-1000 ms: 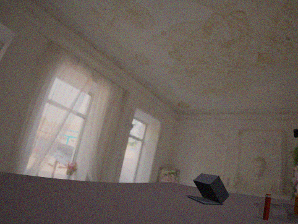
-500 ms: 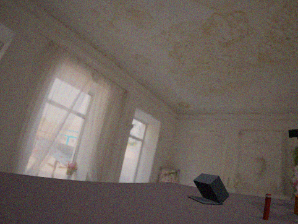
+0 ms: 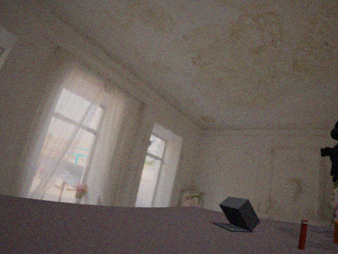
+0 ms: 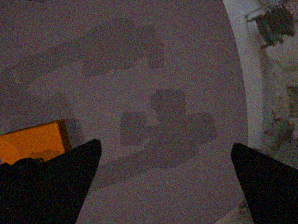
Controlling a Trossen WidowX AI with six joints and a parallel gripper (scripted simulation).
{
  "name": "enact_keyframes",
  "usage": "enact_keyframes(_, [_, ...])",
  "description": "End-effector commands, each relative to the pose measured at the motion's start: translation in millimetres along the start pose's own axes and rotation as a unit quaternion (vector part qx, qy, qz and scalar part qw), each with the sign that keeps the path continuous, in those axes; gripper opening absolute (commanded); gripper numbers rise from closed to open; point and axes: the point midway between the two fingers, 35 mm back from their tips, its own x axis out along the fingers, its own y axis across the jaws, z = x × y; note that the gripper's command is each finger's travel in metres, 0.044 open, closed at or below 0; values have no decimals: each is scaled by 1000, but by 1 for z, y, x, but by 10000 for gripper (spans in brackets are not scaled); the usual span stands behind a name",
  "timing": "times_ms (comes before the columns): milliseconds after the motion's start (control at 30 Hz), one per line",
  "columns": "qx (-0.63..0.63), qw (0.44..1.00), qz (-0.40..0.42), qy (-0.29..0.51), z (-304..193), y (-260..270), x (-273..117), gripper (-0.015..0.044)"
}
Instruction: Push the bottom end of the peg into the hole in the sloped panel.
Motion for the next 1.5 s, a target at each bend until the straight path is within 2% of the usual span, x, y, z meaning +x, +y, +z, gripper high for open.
enact_keyframes(0, [-2, 1000, 12, -4, 8, 2, 5, 440])
enact_keyframes(1467, [-85, 987, 128, -39, 94, 61, 34, 440])
